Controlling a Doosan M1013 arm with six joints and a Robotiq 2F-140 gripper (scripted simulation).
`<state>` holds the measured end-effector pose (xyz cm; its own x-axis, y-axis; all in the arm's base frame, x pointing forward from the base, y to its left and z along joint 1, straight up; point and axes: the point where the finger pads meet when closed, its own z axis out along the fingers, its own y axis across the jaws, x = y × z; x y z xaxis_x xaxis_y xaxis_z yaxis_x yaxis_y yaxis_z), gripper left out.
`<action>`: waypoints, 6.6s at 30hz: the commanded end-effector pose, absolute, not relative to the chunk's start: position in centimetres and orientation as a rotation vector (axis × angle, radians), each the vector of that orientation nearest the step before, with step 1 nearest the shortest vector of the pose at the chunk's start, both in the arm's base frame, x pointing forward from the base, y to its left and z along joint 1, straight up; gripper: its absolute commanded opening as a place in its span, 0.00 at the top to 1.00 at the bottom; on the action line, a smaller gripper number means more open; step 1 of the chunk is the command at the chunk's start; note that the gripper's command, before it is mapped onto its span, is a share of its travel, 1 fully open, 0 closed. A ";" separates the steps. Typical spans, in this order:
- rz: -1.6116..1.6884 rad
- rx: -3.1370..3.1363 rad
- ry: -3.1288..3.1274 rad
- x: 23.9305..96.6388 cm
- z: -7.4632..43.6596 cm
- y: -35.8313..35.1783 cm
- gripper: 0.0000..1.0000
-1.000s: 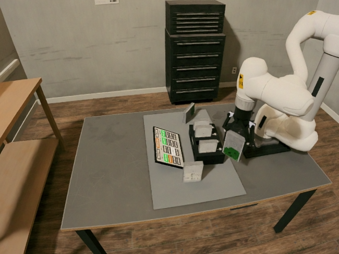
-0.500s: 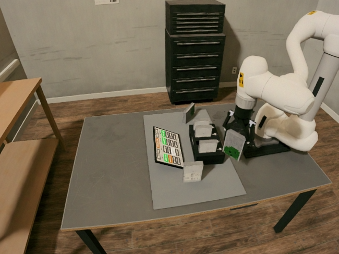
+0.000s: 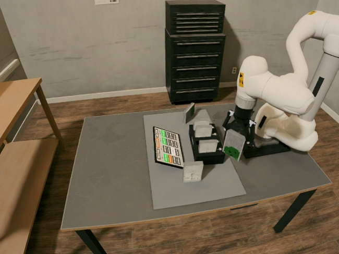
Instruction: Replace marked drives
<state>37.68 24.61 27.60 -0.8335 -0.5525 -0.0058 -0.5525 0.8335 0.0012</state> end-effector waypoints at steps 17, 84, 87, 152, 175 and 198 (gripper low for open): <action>0.005 -0.923 2.997 37.7 27.7 24.6 0.90; 0.004 -1.352 2.829 38.6 27.6 23.2 0.90; 0.004 -1.364 2.823 38.6 27.6 23.1 0.90; 0.000 -2.325 2.103 40.5 27.6 19.3 0.90; -0.002 -2.636 1.697 41.3 27.6 17.7 0.90; -0.004 -2.912 1.161 42.0 27.6 15.7 0.90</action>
